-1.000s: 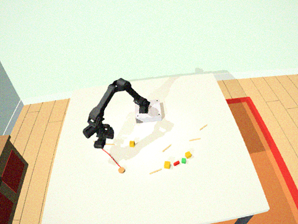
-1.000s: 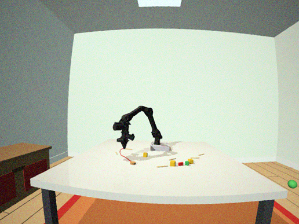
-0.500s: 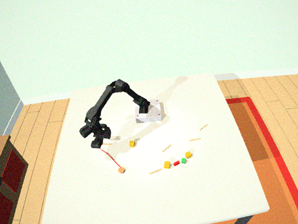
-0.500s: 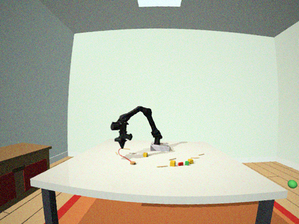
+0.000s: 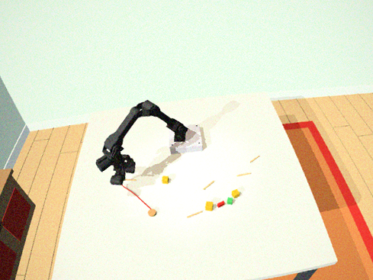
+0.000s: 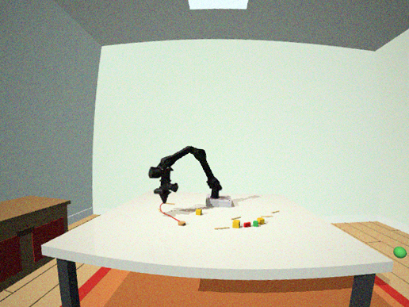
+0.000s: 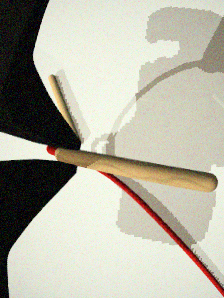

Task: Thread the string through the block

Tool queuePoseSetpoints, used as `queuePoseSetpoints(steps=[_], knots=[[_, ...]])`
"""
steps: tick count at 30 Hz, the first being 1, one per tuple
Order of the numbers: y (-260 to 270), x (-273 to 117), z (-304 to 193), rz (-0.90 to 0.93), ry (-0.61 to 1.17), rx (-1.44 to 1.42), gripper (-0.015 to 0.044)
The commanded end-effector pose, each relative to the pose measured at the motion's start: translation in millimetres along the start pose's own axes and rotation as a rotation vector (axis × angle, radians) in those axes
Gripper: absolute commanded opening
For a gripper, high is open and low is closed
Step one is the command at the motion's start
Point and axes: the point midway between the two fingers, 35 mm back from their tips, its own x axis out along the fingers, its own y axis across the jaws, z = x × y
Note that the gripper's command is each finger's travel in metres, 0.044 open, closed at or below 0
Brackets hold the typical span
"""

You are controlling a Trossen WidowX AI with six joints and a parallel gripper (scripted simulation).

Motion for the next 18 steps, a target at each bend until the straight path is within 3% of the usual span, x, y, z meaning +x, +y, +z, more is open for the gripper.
queuePoseSetpoints(steps=[1,18], knots=[[1.3,3.4,-5.8,0.01,0.001,-0.001,0.0],[9.1,12.0,-3.8,0.011,0.002,-0.001,0.0]])
